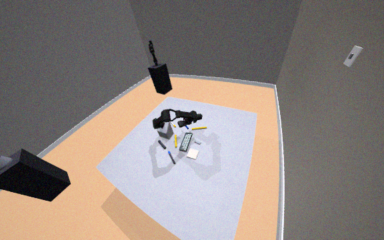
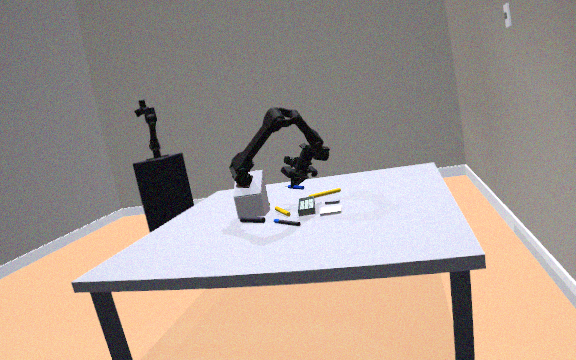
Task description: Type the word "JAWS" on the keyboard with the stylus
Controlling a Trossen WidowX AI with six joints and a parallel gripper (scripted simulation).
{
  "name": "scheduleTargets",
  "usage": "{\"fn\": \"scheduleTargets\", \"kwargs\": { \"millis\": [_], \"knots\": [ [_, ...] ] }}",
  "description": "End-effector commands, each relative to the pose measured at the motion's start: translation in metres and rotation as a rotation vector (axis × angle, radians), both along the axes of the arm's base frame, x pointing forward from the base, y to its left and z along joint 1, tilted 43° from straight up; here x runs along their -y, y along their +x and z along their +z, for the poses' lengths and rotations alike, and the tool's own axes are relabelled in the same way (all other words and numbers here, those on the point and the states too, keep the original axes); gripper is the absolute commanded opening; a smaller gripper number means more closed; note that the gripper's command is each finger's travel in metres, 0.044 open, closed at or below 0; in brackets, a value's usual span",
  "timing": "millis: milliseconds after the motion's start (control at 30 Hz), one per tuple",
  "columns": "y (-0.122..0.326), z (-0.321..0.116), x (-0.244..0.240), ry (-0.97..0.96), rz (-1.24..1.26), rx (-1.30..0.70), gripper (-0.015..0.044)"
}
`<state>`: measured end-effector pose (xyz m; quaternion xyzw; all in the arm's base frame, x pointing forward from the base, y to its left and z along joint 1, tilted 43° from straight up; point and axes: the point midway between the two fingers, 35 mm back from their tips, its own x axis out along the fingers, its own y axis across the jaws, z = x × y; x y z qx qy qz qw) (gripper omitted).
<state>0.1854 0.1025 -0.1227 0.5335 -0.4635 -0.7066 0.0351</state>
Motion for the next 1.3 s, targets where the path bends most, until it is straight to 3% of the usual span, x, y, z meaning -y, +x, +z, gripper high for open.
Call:
{"fn": "scheduleTargets", "kwargs": {
  "millis": [0, 633, 1267],
  "knots": [
    [0.01, 0.009, 0.0, -0.03, -0.165, 0.094, 0.0],
    [0.045, 0.045, 0.015, -0.238, -0.916, 0.426, 0.0],
    [0.077, 0.085, 0.038, -0.517, -1.683, 0.632, 0.0]
  ]
}}
